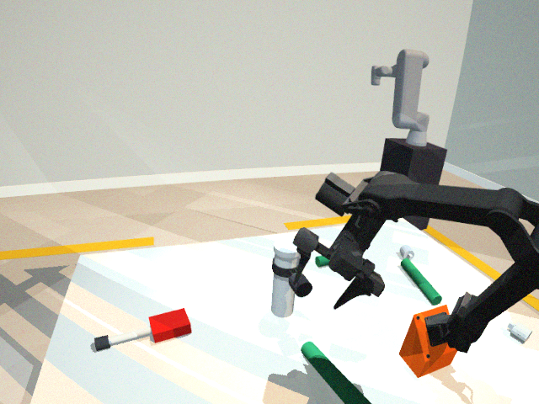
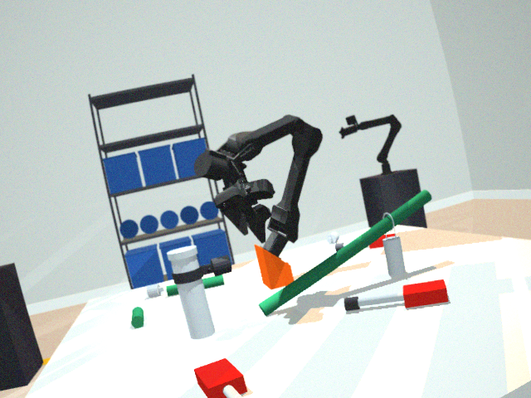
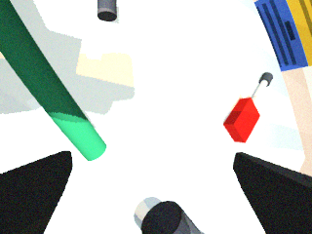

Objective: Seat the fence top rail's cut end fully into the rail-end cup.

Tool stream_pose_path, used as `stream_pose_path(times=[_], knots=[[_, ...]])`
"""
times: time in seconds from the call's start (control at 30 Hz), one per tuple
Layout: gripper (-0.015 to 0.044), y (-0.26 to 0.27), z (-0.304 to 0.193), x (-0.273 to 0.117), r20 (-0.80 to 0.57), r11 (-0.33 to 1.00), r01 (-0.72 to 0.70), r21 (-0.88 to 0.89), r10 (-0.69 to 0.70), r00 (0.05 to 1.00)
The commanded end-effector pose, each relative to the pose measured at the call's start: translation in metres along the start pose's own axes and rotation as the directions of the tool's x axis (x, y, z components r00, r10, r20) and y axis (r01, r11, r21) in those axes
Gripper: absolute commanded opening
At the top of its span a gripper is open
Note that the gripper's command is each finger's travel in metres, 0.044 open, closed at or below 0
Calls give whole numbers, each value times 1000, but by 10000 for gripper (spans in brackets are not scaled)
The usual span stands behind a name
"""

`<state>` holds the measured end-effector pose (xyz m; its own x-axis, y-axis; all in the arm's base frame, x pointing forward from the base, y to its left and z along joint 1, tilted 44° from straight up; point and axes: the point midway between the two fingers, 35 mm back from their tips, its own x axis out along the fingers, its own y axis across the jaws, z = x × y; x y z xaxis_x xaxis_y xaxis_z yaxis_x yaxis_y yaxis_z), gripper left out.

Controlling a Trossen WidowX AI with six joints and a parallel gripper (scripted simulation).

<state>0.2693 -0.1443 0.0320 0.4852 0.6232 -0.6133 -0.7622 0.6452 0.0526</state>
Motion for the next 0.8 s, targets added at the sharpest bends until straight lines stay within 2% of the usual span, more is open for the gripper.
stream_pose_path(times=[0.0,0.1,0.2,0.7,0.77], knots=[[440,16,44,-35,-23,823,22,568,-11,1000],[440,27,64,-49,-24,636,26,771,-12,1000],[440,34,74,-56,-25,514,28,857,-13,1000],[440,35,75,-57,-25,506,28,862,-13,1000],[440,36,75,-53,-31,469,26,883,2,1000]])
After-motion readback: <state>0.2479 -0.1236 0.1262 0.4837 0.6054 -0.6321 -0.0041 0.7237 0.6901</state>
